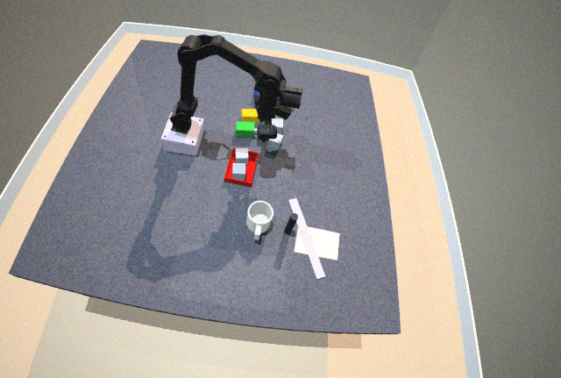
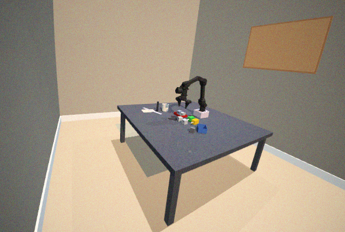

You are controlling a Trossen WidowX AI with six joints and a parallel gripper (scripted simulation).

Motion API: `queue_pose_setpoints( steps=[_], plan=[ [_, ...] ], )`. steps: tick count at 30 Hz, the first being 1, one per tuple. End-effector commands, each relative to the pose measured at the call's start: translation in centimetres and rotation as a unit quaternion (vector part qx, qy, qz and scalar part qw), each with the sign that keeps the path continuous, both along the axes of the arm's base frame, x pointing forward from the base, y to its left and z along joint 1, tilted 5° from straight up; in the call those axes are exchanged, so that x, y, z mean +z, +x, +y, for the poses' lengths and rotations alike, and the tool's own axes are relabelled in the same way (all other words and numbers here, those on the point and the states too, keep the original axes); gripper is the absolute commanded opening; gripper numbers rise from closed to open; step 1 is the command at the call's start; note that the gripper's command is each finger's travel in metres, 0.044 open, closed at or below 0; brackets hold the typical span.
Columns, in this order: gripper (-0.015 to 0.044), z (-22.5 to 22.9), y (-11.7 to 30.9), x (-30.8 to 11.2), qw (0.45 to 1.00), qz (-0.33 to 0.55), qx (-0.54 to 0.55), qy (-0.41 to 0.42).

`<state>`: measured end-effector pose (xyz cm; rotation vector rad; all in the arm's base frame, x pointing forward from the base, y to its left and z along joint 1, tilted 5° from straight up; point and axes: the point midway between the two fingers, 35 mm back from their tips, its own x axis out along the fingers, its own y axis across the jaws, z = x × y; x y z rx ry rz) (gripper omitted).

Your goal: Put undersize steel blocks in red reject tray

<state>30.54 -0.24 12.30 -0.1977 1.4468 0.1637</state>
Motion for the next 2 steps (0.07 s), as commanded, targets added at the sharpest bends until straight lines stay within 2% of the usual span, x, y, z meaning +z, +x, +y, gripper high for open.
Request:
queue_pose_setpoints(
  steps=[1,2],
  plan=[
    [0.0440,1.00,-5.00,3.10,0.921,0.001,-0.387,0.039],
    [0.0440,1.05,-5.32,3.30,0.912,0.001,-0.409,0.042]
  ],
)
